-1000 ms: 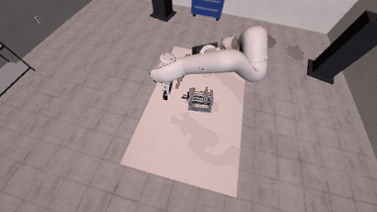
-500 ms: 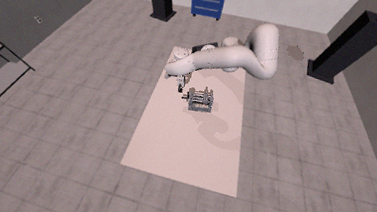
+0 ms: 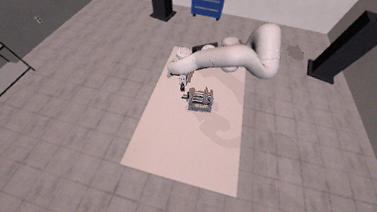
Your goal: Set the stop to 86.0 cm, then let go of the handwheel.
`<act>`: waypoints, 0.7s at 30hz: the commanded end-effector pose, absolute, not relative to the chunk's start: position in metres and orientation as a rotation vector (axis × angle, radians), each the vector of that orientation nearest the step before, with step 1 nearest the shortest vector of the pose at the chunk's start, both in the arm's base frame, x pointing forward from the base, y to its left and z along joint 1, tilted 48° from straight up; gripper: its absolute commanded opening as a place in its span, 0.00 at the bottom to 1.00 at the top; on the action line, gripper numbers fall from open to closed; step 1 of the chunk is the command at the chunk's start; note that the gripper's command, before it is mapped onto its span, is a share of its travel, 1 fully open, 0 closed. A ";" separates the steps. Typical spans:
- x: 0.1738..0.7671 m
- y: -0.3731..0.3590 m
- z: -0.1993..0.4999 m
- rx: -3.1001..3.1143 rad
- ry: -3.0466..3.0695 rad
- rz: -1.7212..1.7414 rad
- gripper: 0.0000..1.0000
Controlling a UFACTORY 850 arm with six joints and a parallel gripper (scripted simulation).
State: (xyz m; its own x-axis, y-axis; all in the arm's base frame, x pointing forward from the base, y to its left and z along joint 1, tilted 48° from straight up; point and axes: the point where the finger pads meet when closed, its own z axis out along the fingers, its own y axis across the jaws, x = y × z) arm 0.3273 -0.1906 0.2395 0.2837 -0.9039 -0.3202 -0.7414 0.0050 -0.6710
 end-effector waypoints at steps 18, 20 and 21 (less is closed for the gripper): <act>0.382 -0.145 0.274 -1.770 1.497 -0.265 0.57; 0.391 -0.138 0.264 -1.770 1.497 -0.265 0.57; 0.392 -0.137 0.262 -1.770 1.497 -0.265 0.57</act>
